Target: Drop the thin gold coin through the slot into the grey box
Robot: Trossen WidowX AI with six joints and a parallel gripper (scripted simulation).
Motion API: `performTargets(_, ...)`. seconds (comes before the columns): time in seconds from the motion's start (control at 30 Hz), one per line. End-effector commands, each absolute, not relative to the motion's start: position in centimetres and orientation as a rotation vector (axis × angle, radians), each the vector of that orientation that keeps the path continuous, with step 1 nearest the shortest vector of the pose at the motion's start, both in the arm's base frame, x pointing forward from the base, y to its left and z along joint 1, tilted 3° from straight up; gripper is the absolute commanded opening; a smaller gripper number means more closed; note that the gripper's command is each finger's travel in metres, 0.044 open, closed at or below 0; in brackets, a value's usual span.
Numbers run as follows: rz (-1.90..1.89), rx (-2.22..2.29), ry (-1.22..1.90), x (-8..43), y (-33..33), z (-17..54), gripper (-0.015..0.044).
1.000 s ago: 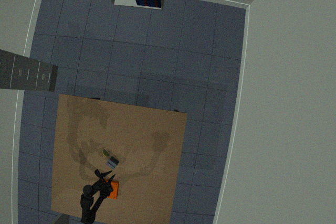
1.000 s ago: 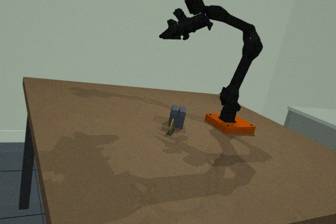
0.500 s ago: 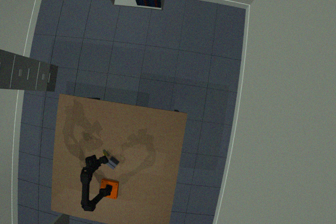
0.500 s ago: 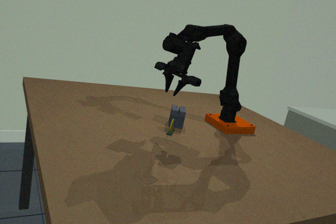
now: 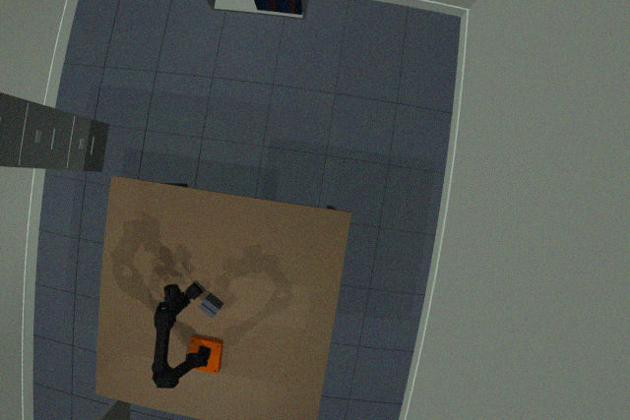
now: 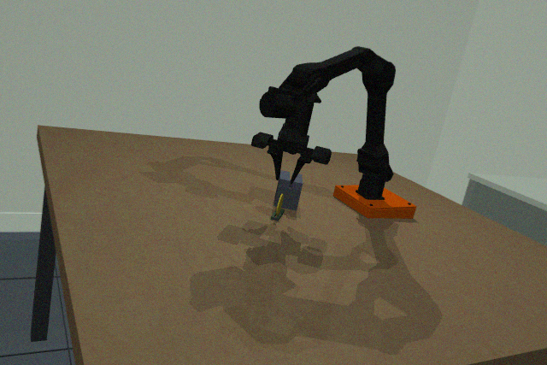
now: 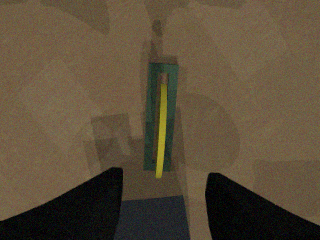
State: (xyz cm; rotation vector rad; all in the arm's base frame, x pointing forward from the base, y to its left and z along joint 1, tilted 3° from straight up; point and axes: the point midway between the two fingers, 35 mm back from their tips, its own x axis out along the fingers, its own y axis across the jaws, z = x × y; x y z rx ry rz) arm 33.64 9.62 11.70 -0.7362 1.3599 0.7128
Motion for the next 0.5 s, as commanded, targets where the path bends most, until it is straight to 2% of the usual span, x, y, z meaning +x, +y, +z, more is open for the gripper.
performTargets(0.0,0.719,-0.733,1.356,33.7,9.8,11.0,0.0161)
performTargets(0.47,0.719,-0.733,1.356,33.9,9.8,8.4,0.0161)
